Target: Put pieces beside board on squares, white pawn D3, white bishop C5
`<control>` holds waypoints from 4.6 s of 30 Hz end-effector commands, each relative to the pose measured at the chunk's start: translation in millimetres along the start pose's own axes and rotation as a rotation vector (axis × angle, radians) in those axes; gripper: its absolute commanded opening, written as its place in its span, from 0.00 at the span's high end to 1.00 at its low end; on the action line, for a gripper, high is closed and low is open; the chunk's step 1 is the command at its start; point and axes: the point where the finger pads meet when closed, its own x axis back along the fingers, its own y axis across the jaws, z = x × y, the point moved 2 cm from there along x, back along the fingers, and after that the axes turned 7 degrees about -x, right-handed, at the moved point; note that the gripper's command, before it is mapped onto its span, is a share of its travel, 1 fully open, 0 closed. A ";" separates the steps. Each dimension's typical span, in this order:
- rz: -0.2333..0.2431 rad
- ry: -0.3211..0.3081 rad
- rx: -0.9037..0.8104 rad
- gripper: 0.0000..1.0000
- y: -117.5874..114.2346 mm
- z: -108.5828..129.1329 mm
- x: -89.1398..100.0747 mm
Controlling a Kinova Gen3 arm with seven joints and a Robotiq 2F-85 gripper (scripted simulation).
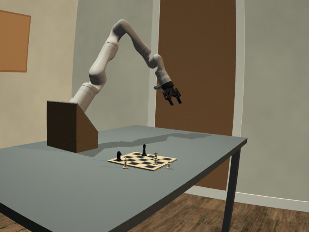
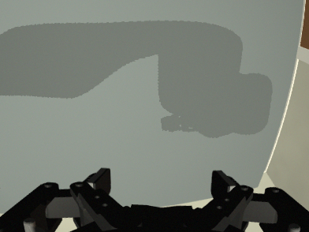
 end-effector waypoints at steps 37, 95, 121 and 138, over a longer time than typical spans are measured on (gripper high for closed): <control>0.741 0.248 0.395 0.00 -309.0 -277.3 -60.7; 0.848 0.476 0.572 0.00 -379.2 -291.3 -57.5; 0.826 0.595 0.794 0.00 -370.7 -270.1 -88.8; 0.811 0.651 0.897 0.00 -366.8 -259.2 -103.1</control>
